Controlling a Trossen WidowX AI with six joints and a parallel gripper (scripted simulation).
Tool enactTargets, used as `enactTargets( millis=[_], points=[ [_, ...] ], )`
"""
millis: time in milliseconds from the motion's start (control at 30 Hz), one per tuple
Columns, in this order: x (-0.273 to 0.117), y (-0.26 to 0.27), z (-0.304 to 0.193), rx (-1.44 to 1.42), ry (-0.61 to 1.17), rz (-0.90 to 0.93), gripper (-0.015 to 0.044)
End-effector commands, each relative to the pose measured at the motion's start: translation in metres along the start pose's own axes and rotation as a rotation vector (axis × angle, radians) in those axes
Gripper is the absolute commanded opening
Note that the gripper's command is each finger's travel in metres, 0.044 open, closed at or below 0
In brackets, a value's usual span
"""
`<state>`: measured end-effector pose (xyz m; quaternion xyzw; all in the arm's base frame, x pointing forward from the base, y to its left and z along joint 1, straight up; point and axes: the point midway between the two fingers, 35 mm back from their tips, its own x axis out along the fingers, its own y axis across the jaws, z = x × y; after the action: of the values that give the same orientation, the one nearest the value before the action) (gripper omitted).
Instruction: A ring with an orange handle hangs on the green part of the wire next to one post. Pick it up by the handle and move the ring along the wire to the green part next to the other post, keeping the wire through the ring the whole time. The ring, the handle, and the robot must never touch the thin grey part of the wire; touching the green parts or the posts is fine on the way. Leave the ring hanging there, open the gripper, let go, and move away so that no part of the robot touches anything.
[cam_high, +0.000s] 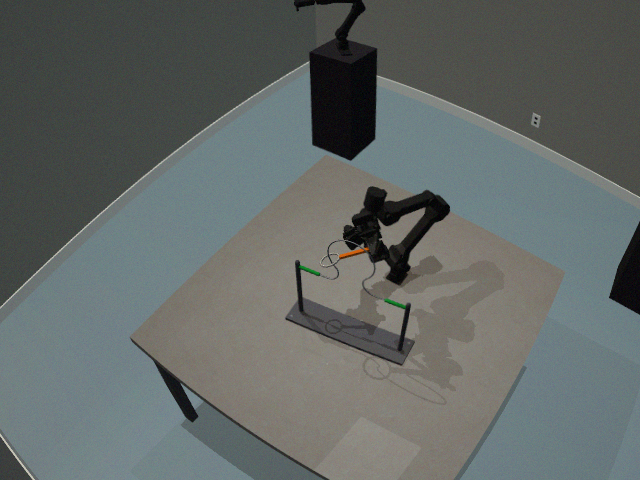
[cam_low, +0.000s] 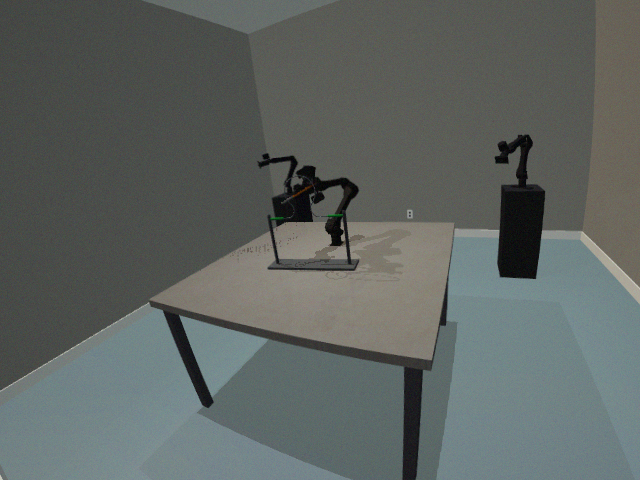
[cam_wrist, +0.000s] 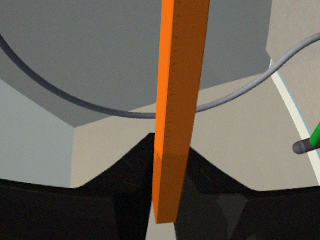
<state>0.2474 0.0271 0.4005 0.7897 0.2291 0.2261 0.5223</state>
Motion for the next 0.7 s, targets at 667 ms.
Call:
enactTargets(
  millis=[667],
  points=[
    [0.0,-0.014,0.001,-0.281,-0.023,-0.177,-0.015]
  ],
)
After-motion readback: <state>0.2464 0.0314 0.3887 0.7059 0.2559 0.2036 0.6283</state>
